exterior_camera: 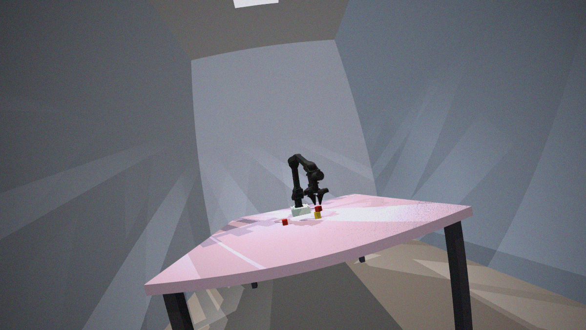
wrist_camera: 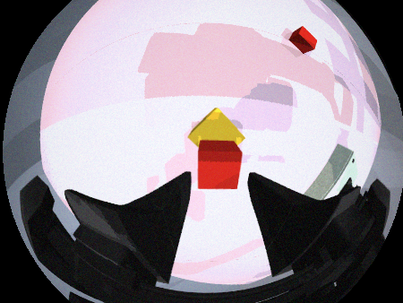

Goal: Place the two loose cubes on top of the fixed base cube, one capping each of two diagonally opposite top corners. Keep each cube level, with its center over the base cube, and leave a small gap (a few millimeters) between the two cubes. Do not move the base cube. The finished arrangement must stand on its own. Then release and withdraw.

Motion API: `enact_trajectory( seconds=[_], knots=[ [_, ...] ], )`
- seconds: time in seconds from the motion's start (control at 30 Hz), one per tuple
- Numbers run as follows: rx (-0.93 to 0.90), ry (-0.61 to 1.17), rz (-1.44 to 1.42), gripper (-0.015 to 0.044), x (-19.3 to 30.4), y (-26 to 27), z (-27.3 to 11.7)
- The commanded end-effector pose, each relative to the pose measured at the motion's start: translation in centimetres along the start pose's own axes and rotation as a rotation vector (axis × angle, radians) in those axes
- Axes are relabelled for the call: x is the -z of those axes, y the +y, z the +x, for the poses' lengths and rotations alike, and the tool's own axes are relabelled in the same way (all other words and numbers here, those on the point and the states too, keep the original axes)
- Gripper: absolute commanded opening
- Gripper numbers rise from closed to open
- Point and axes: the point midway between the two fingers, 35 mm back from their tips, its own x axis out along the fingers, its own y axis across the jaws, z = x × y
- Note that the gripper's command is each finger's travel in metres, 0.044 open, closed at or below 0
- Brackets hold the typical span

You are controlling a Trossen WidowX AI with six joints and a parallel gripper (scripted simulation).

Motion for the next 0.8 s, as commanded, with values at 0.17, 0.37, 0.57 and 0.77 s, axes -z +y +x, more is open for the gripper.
enact_trajectory(
  seconds=[0.17,0.37,0.57,0.77],
  knots=[
    [-0.003,-0.001,0.003,0.0231,-0.1,0.0,-0.6],
    [0.002,-0.006,0.097,0.0265,-4.2,-1.3,-1.2],
    [0.005,-0.012,0.204,0.0265,-8.4,-3.4,-2.0],
    [0.007,-0.017,0.310,0.0265,-12.3,-6.2,-2.8]
  ],
)
